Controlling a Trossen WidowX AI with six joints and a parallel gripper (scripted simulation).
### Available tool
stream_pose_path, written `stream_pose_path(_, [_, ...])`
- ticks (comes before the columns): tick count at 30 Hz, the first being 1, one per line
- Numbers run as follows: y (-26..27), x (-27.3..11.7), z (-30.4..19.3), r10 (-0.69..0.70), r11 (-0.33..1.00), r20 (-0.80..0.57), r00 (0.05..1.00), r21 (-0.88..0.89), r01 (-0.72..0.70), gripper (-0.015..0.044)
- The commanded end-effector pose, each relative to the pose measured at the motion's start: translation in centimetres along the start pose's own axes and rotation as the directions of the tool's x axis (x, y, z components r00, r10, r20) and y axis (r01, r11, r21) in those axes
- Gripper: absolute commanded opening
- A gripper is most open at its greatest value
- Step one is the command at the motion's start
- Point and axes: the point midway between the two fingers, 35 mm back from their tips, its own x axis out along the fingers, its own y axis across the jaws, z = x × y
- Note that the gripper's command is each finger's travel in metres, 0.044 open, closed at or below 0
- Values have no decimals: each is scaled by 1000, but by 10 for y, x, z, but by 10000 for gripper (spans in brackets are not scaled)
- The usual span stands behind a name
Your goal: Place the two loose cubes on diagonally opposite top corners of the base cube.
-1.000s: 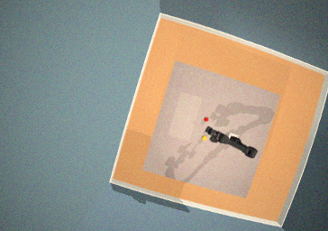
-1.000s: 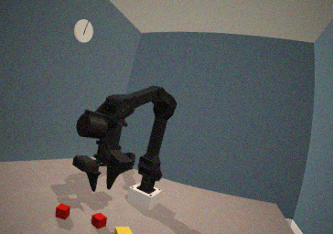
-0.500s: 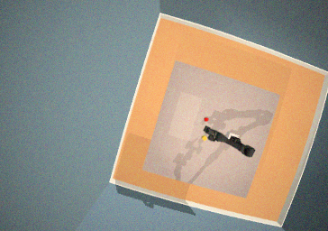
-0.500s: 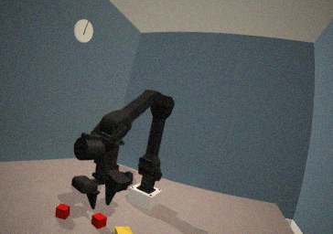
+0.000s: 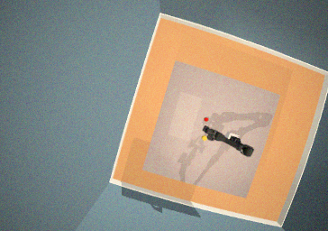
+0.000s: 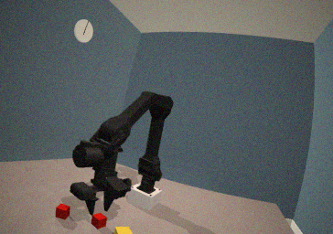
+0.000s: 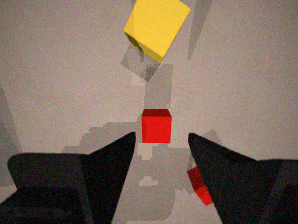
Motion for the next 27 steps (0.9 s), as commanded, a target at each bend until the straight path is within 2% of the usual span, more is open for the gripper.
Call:
stream_pose_path(1, [4,10,0,16,1000,2,1000,5,-16,265])
stream_pose_path(15, [5,31,0,16,1000,2,1000,5,-16,265])
stream_pose_path(21, [5,31,0,16,1000,2,1000,5,-16,108])
stream_pose_path(27, [4,26,0,16,1000,2,1000,5,-16,105])
